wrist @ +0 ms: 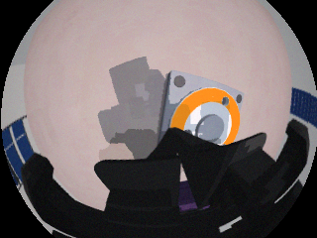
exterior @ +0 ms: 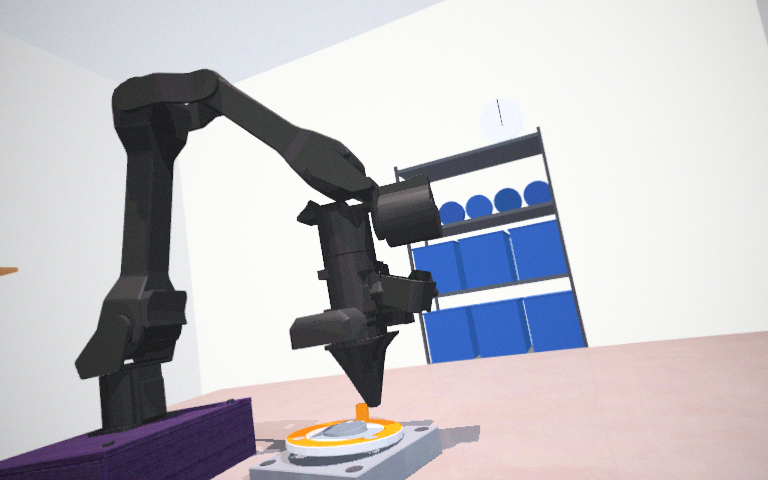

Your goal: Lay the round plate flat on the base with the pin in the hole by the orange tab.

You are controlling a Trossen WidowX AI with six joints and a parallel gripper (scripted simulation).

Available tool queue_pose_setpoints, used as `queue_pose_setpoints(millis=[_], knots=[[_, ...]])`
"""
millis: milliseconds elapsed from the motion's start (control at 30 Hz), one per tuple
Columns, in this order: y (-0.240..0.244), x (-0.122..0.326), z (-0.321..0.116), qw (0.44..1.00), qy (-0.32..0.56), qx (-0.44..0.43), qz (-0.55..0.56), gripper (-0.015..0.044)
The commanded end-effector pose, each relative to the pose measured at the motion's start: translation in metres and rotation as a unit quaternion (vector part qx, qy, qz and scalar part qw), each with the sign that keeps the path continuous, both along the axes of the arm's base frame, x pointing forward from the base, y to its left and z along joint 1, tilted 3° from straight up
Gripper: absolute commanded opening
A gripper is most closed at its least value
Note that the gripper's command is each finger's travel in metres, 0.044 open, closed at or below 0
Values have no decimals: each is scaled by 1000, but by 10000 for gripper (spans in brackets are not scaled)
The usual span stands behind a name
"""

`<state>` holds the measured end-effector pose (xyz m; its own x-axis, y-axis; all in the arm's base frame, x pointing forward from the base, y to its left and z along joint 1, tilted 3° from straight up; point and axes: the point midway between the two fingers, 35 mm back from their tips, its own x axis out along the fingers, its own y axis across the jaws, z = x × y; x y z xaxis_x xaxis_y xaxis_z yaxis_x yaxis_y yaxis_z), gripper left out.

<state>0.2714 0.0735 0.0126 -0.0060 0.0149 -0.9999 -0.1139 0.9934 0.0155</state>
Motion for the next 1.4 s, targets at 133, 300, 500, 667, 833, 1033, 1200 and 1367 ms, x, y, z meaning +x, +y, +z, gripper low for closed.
queue_pose_setpoints(millis=[133,300,500,667,833,1033,1200,1367], knots=[[-1,-9,-2,1000,9,-1,-3,0],[-2,-12,-2,1000,9,-1,-3,0],[-2,-14,-2,1000,9,-2,-3,0],[-3,-17,-2,1000,10,-2,-3,0],[-3,-20,-2,1000,10,-2,-3,0],[-5,-23,-1,1000,10,-2,-3,0],[-6,-26,-1,1000,10,-2,-3,0],[-8,-29,-2,1000,10,-2,-3,0]])
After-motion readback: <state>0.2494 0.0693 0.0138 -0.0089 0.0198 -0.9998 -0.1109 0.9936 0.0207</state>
